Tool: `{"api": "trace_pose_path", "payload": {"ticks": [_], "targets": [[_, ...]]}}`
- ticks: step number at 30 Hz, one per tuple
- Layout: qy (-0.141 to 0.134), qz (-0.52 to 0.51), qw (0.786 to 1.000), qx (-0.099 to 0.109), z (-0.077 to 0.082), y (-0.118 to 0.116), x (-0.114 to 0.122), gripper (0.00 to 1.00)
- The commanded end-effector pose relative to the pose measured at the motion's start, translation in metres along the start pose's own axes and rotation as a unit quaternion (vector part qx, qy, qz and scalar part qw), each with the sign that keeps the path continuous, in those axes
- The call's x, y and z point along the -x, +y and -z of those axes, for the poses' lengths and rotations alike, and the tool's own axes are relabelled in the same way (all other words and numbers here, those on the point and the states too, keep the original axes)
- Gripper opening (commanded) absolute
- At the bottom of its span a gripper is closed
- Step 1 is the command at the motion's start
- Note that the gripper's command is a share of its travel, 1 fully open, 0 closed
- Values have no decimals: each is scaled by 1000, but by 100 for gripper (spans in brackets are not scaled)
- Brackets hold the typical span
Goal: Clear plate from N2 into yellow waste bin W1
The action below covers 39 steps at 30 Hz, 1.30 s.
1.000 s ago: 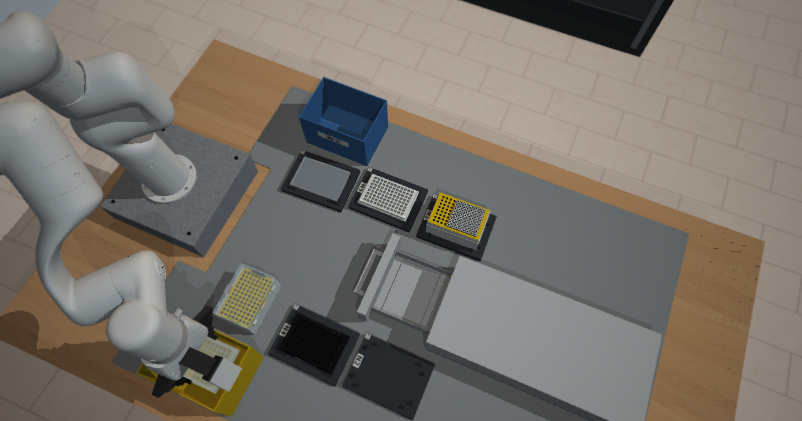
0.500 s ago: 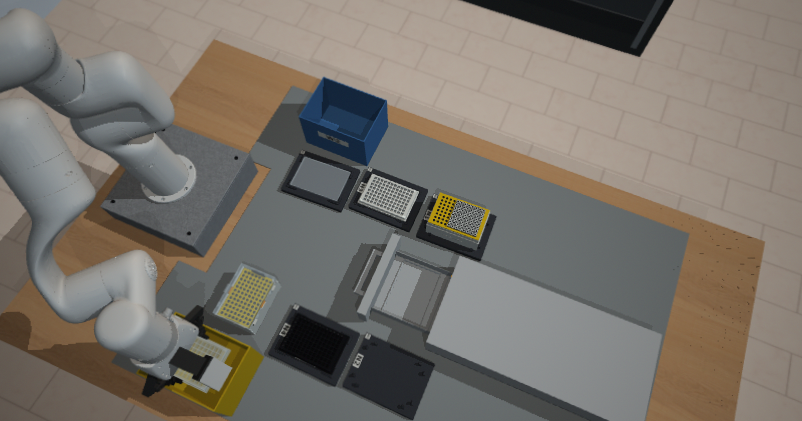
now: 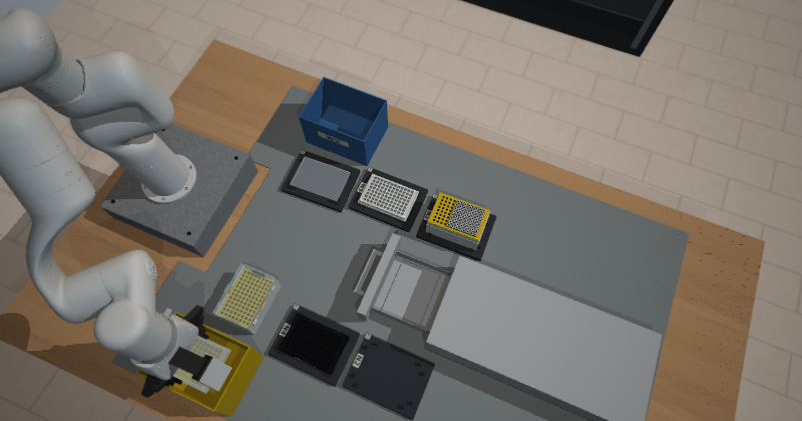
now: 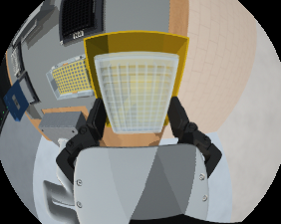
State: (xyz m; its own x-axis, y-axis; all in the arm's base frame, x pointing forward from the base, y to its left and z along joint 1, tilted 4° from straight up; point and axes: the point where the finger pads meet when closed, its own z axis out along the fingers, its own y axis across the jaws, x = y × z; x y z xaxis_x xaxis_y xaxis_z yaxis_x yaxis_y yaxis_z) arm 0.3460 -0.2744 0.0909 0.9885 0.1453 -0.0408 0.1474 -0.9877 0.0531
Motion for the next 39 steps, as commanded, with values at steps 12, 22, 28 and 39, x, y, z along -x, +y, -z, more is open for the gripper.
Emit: {"api": "trace_pose_path", "payload": {"ticks": [12,22,28,39], "targets": [[2,0,1000,2,2,1,-1,100],[2,0,1000,2,2,1,-1,100],[2,0,1000,2,7,-17,-8,100],[2,0,1000,1,15,-44,-19,100]]}}
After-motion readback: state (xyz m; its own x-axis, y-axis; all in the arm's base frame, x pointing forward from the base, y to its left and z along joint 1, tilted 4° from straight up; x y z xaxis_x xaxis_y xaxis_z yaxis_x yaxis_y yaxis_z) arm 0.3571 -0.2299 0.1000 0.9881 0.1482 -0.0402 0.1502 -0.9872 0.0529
